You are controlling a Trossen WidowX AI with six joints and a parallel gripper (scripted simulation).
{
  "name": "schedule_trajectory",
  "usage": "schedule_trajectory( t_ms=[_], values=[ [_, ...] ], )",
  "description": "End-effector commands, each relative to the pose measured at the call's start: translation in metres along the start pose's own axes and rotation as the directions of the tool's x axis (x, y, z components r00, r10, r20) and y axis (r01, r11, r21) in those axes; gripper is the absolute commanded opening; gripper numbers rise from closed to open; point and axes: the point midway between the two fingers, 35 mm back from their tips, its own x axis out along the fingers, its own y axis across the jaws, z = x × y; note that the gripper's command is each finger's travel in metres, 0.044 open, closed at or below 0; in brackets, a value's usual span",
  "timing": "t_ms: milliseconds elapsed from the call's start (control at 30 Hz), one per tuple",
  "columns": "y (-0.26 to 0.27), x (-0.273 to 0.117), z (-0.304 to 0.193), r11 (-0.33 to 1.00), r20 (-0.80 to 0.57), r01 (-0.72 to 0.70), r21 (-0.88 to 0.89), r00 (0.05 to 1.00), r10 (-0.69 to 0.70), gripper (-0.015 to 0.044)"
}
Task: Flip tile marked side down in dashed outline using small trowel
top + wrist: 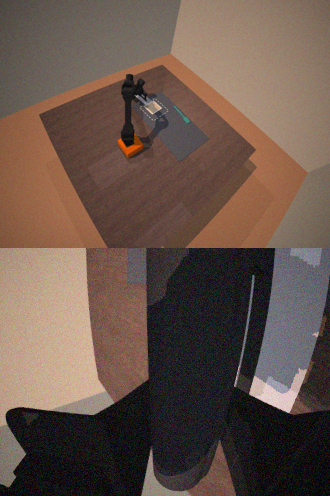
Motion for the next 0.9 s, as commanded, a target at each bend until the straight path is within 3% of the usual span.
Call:
schedule_trajectory(
  t_ms=[0, 533, 867],
  values=[
    [0.001, 0.002, 0.008, 1.000, 0.008, 0.000, 0.003, 1.000, 0.000, 0.0000],
    [0.032, -0.023, -0.024, 1.000, 0.007, 0.000, 0.005, 1.000, 0.000, 0.0000],
    [0.038, -0.012, -0.006, 0.999, 0.012, 0.032, -0.015, 0.999, -0.032, 0.0000]
  ],
)
